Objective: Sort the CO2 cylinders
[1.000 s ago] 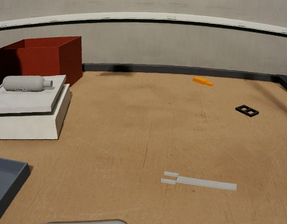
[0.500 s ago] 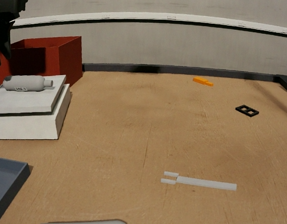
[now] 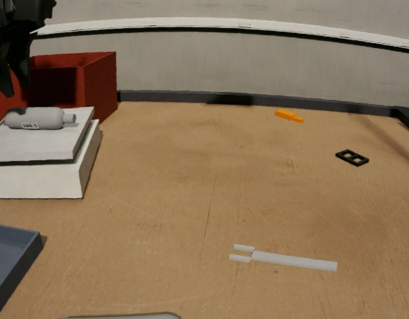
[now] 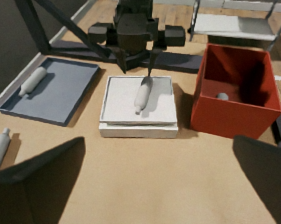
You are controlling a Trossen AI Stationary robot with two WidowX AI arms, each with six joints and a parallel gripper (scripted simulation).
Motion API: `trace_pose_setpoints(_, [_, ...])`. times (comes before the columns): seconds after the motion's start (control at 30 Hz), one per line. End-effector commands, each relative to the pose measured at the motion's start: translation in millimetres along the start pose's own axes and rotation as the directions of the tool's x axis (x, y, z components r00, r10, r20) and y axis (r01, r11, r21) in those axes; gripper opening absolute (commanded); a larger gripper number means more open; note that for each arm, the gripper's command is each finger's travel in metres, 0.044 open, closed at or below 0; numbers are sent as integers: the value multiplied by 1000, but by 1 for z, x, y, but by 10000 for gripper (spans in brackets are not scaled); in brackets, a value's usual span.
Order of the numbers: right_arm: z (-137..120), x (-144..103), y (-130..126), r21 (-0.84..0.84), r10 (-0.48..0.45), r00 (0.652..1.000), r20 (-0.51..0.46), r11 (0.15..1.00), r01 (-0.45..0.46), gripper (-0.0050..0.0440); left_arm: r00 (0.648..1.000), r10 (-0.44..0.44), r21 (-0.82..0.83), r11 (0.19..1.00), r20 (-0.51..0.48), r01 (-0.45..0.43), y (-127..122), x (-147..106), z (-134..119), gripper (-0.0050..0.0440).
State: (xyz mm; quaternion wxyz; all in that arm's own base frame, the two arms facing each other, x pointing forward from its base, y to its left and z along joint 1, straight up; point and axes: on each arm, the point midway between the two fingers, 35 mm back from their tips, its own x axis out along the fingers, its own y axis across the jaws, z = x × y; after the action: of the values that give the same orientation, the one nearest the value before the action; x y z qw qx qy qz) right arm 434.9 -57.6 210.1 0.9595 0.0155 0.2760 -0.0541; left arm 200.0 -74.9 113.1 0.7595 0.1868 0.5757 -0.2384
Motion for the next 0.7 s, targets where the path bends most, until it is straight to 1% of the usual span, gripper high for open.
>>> trace_pose_setpoints(0.0, [8, -11, -1, -2, 1, 999, 33, 1000, -1, 440, 1000, 8, 18, 1000, -4, -8, 3, -4, 10, 251])
trace_pose_setpoints(0.27, [10, -8, 0, -1, 0, 999, 32, 1000, 0, 440, 989, 2, 81, 997, -149, 10, 10, 7, 33, 251])
trace_pose_setpoints(0.33, [10, -8, 0, -1, 0, 999, 32, 1000, 0, 440, 989, 2, 81, 997, -149, 10, 10, 7, 33, 251])
trace_pose_setpoints(0.5, [10, -8, 0, -1, 0, 999, 32, 1000, 0, 440, 976, 1, 112, 993, -216, 23, 13, 16, 44, 251])
trace_pose_setpoints(0.67, [10, -8, 0, -1, 0, 999, 32, 1000, 0, 440, 973, 1, 119, 993, -232, 27, 14, 18, 46, 251])
